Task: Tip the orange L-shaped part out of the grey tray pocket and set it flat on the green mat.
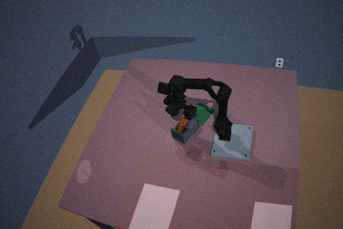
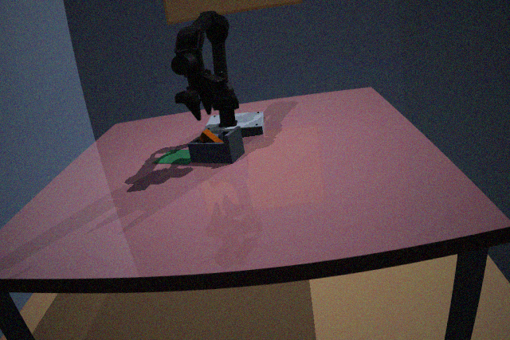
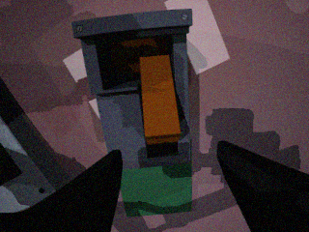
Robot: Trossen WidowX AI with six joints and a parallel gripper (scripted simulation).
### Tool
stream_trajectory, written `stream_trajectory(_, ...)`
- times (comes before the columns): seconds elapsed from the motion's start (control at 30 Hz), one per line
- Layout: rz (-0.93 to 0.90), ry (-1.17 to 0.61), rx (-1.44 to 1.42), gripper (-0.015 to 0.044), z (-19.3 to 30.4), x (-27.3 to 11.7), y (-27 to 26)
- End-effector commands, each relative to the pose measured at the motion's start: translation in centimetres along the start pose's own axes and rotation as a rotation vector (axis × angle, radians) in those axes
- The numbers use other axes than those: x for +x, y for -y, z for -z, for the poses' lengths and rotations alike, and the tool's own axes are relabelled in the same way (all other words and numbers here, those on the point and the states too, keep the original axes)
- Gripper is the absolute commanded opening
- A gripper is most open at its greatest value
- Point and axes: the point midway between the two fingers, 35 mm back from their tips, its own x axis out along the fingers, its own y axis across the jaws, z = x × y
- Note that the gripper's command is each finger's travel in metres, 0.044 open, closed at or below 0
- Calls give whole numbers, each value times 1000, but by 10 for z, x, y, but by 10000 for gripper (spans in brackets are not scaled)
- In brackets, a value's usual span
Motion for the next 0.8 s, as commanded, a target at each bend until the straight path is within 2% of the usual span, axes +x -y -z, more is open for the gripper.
stream_trajectory(0.0, -6, -7, -15, 280, 2, 14, -1)
stream_trajectory(0.77, -6, -7, -15, 280, 2, 53, -1)
